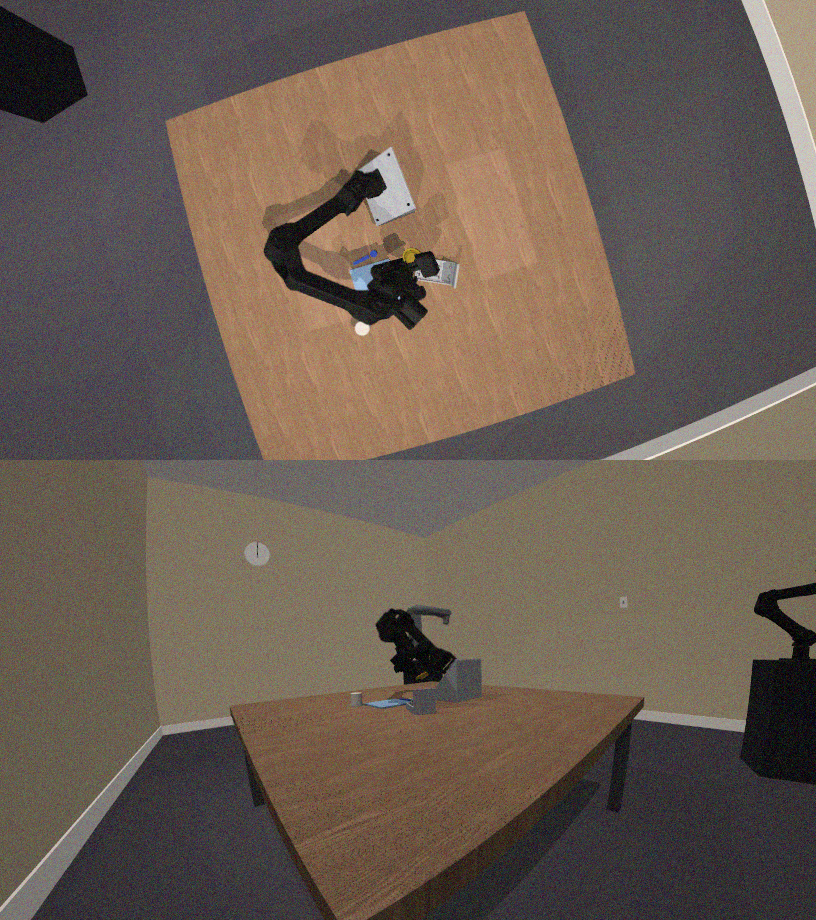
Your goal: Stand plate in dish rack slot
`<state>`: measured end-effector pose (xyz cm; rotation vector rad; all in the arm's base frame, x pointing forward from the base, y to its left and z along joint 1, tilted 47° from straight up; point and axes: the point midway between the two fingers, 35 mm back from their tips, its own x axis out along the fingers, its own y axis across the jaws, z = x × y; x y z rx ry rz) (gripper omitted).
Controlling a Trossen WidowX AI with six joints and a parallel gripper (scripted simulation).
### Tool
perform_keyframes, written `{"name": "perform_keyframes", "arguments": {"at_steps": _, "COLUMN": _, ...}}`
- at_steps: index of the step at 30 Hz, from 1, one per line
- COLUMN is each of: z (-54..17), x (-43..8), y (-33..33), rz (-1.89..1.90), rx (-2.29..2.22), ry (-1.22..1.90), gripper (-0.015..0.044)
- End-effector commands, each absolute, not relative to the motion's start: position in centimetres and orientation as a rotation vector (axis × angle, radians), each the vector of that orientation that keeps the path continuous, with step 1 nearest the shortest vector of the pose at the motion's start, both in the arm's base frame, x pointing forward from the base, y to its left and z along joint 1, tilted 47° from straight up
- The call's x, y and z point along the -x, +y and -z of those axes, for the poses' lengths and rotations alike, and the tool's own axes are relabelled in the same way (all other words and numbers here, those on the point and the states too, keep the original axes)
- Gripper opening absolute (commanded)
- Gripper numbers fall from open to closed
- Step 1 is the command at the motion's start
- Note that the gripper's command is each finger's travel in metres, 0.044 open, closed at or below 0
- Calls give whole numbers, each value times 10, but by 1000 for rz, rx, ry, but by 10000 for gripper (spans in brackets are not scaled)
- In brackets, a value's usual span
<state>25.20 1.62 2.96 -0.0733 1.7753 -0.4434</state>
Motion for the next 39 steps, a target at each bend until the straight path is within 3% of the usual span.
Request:
{"name": "perform_keyframes", "arguments": {"at_steps": 1, "z": -23, "x": -251, "y": 13, "rz": 320, "rx": 56, "ry": 1790, "gripper": 0}}
{"name": "perform_keyframes", "arguments": {"at_steps": 19, "z": 2, "x": -254, "y": 0, "rz": -191, "rx": 39, "ry": 1693, "gripper": 0}}
{"name": "perform_keyframes", "arguments": {"at_steps": 39, "z": 14, "x": -261, "y": -18, "rz": -627, "rx": 172, "ry": 1318, "gripper": 0}}
